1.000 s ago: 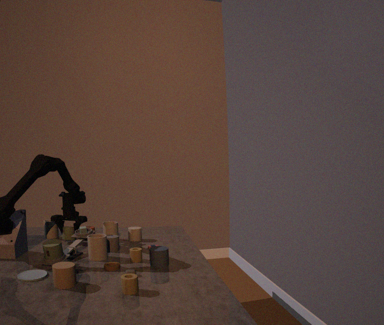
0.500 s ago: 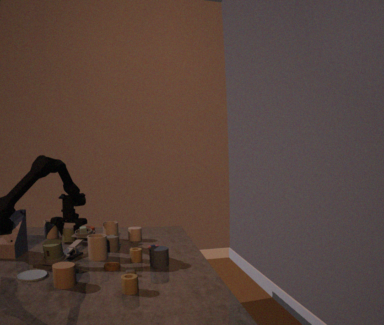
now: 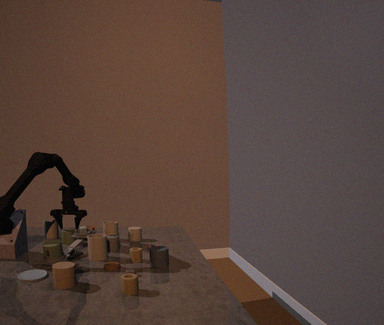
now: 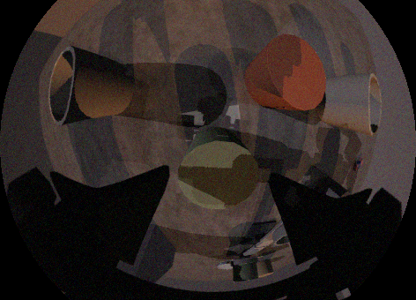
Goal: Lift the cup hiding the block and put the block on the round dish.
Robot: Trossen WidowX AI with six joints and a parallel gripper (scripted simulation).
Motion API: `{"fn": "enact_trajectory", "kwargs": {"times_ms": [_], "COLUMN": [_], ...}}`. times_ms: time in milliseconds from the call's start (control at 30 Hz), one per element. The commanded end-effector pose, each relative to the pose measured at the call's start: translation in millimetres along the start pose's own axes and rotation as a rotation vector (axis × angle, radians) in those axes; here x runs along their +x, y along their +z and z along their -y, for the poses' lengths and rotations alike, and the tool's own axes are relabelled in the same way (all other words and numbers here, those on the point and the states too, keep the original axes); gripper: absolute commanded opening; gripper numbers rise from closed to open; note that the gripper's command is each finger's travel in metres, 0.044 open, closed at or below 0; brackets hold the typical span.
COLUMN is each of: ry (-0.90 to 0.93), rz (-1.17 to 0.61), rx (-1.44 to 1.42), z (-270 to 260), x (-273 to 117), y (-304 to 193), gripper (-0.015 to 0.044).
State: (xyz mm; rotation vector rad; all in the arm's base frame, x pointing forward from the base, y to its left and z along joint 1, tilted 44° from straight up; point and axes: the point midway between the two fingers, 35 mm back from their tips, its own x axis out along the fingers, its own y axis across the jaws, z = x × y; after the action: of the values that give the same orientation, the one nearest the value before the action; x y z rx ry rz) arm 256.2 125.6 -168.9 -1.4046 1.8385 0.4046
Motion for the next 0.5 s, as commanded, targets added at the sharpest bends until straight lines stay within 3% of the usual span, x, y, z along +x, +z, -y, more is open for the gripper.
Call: {"fn": "enact_trajectory", "kwargs": {"times_ms": [0, 33, 267, 467], "ry": [0.006, 0.006, -0.057, -0.046], "rz": [-0.001, -0.001, 0.111, 0.108], "rx": [0.005, 0.005, 0.129, 0.295], "z": [0, 0, 24, 31], "x": [-13, -13, -43, -46], "y": [-1, -1, 12, 7], "gripper": [0.044, 0.044, 0.026, 0.026]}}
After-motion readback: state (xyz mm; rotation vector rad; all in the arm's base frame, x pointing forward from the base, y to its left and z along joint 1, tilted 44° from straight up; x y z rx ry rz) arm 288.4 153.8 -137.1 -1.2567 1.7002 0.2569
